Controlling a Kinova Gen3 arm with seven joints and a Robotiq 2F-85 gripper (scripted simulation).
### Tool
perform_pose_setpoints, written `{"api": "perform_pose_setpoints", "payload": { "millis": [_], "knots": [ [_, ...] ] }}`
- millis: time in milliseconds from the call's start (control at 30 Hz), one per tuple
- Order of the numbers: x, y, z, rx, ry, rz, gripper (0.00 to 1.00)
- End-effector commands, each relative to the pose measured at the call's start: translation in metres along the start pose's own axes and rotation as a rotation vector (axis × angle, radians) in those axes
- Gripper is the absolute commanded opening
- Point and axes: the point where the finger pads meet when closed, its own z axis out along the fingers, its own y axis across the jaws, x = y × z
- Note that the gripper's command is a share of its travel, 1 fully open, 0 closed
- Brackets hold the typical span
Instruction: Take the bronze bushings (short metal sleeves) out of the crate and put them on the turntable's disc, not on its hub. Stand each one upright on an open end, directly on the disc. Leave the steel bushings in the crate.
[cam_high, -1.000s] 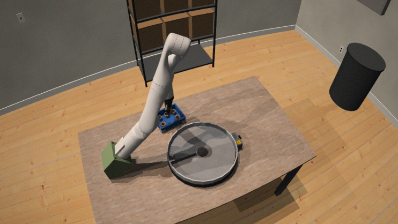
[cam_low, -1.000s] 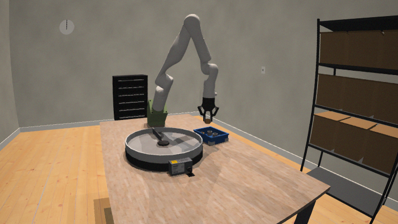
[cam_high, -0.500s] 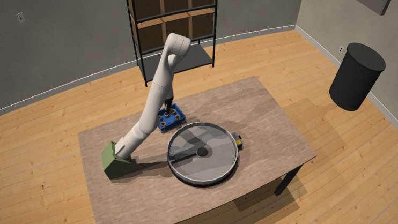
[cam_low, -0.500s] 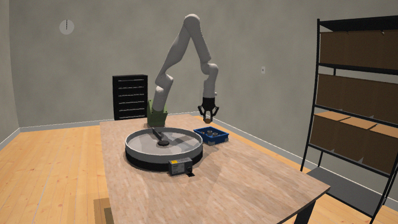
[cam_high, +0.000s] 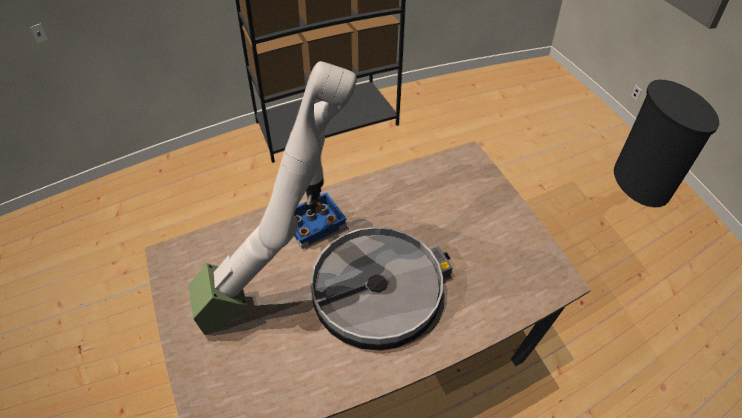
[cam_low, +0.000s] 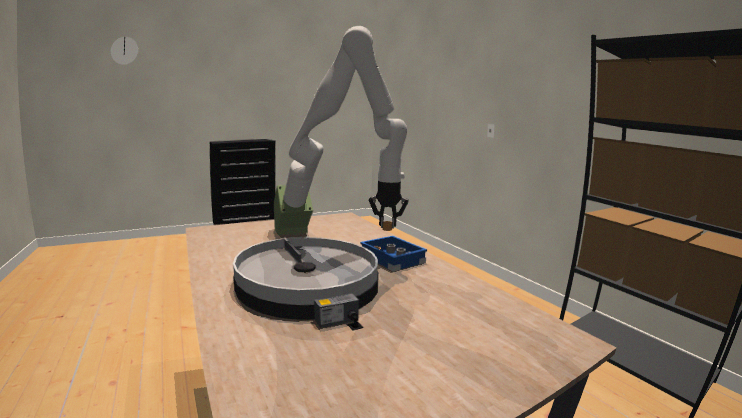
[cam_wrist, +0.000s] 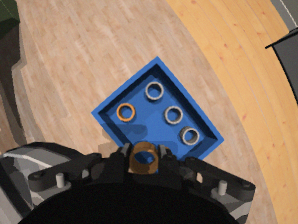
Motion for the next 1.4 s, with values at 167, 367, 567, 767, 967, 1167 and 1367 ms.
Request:
{"api": "perform_pose_setpoints", "payload": {
  "millis": [167,367,567,767,967,1167,1367],
  "knots": [
    [0.000,0.000,0.000,-0.001,0.000,0.000,0.00],
    [0.000,0.000,0.000,0.000,0.000,0.004,0.00],
    [-0.002,-0.001,0.000,0.002,0.000,0.029,0.00],
    [-0.007,-0.003,0.000,0.007,0.000,0.086,0.00],
    [-0.012,-0.006,0.000,0.012,0.000,0.146,0.00],
    [-0.022,-0.012,0.001,0.024,-0.001,0.275,0.00],
    [-0.035,-0.021,0.001,0.040,-0.002,0.454,0.00]
  ]
}}
